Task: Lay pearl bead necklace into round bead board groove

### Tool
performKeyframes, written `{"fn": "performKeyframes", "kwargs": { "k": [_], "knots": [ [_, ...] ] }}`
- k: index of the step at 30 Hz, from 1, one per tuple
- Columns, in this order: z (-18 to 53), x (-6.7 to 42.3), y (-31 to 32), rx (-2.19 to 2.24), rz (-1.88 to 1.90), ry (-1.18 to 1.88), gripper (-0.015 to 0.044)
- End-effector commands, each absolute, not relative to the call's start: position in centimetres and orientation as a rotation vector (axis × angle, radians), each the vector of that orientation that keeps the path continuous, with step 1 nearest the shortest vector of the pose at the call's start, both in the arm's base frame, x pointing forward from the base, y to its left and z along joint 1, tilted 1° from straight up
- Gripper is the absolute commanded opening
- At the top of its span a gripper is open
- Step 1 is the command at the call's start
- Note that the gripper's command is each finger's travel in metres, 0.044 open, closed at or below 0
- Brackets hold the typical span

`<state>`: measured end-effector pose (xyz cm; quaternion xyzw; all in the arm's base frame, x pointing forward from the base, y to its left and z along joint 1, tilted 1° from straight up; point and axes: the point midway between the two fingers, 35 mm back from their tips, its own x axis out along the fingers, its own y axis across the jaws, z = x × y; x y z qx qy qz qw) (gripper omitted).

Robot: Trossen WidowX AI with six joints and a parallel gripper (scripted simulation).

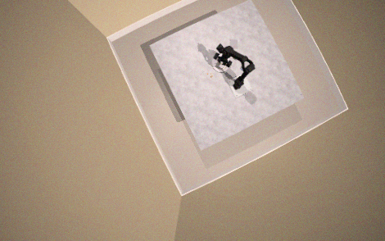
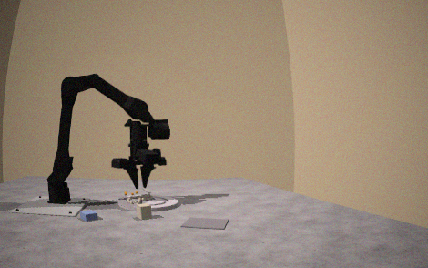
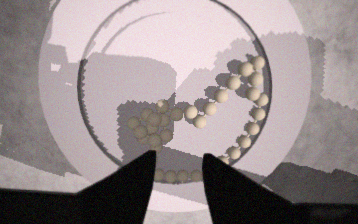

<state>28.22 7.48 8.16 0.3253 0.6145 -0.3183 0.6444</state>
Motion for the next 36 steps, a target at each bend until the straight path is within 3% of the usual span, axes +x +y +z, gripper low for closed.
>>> {"fn": "performKeyframes", "kwargs": {
  "k": [1, 36],
  "knots": [
    [8.6, 28.7, 10.4, 0.941, -0.935, 1.33, 0.012],
    [5.5, 28.8, 10.3, 0.941, -0.932, 1.328, 0.012]
  ]
}}
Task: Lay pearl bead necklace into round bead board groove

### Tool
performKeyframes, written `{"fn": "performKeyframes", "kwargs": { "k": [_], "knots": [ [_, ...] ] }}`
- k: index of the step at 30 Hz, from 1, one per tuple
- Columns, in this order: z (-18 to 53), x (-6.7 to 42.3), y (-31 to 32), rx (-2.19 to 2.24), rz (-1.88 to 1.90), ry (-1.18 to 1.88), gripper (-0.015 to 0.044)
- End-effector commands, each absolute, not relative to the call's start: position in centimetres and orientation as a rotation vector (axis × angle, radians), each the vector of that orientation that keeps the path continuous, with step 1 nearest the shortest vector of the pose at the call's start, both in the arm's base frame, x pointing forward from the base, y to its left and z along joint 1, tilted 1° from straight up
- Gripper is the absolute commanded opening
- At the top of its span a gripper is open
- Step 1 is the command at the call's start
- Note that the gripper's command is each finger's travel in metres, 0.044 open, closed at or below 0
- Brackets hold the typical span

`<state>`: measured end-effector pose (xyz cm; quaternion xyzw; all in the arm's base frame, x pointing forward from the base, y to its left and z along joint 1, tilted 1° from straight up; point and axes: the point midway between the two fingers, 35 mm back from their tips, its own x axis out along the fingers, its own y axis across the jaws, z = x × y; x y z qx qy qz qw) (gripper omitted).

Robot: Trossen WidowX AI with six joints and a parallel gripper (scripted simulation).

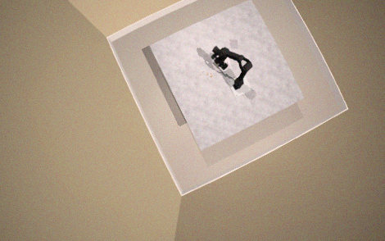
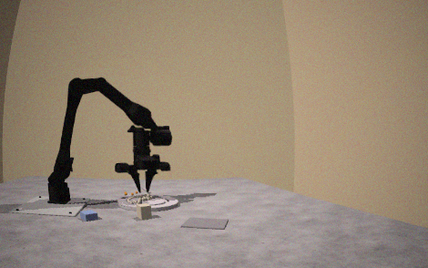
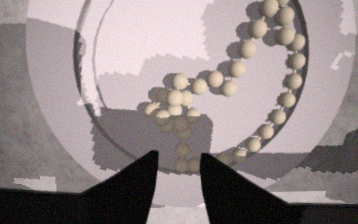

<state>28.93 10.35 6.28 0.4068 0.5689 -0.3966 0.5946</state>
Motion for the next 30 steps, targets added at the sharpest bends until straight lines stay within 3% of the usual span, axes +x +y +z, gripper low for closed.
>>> {"fn": "performKeyframes", "kwargs": {
  "k": [1, 12, 17, 30],
  "knots": [
    [5.29, 28.84, 10.31, 0.941, -0.933, 1.329, 0.012],
    [4.58, 28.8, 10.3, 0.941, -0.936, 1.33, 0.012],
    [4.85, 28.81, 10.29, 0.94, -0.93, 1.328, 0.0],
    [4.85, 28.81, 10.29, 0.94, -0.93, 1.328, 0.0]
  ]
}}
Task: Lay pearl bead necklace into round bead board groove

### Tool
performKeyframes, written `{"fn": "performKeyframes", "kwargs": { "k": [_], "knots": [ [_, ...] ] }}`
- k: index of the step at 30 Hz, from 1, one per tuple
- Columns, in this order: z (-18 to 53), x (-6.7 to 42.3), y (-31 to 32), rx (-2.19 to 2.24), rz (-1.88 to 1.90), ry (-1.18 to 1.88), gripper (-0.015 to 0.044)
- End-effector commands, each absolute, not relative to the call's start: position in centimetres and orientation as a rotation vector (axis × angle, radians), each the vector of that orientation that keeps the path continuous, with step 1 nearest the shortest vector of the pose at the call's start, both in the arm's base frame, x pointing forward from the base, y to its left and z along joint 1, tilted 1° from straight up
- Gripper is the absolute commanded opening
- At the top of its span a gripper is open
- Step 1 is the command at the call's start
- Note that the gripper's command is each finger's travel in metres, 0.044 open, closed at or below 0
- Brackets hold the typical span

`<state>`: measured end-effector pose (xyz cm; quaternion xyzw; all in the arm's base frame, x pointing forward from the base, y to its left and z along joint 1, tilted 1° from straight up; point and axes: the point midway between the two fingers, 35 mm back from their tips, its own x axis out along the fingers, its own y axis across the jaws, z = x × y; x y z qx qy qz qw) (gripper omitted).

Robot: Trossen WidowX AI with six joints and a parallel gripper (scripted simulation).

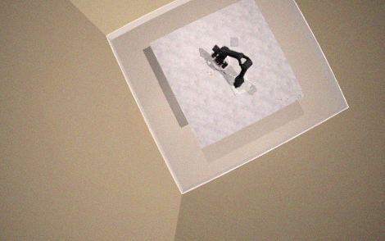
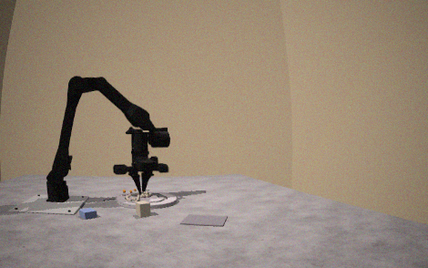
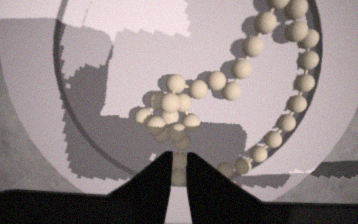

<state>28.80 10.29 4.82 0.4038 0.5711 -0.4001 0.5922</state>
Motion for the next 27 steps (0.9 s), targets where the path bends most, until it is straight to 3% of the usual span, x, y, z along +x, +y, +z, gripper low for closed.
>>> {"fn": "performKeyframes", "kwargs": {
  "k": [1, 27],
  "knots": [
    [4.8, 28.8, 10.3, 0.94, -0.93, 1.328, 0.0],
    [6.0, 28.8, 10.3, 0.941, -0.936, 1.33, 0.0]
  ]
}}
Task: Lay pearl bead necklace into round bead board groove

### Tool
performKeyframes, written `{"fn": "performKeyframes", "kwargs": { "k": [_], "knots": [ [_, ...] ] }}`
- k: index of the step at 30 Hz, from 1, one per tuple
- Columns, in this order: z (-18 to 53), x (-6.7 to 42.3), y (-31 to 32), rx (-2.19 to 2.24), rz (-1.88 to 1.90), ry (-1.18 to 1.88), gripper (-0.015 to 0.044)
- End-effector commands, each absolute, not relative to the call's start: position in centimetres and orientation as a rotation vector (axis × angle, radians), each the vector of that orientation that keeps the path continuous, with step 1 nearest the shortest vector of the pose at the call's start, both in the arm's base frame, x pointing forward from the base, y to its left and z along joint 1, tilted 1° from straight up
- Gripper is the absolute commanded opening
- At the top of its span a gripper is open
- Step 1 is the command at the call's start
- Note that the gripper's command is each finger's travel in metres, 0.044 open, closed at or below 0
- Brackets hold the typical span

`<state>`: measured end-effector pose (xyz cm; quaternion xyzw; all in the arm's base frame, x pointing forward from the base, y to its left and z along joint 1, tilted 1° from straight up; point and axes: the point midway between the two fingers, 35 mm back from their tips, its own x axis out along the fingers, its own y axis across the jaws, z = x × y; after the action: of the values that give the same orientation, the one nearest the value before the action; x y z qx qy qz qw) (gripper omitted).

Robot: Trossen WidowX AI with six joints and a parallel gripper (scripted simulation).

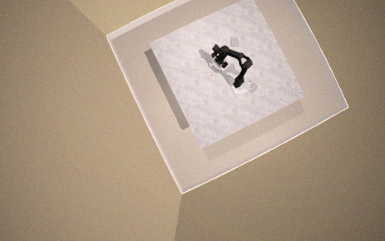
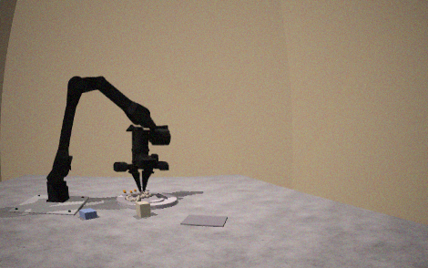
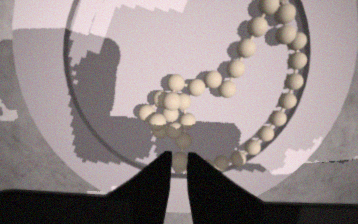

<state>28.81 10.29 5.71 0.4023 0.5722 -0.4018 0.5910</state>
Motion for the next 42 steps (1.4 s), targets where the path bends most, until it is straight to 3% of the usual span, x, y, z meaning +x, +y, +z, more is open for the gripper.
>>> {"fn": "performKeyframes", "kwargs": {
  "k": [1, 30, 42],
  "knots": [
    [6.0, 28.8, 10.3, 0.941, -0.936, 1.33, 0.0],
    [4.6, 29.7, 12.0, 0.942, -0.934, 1.331, 0.0],
    [5.0, 29.7, 12.0, 0.943, -0.928, 1.327, 0.0315]
  ]
}}
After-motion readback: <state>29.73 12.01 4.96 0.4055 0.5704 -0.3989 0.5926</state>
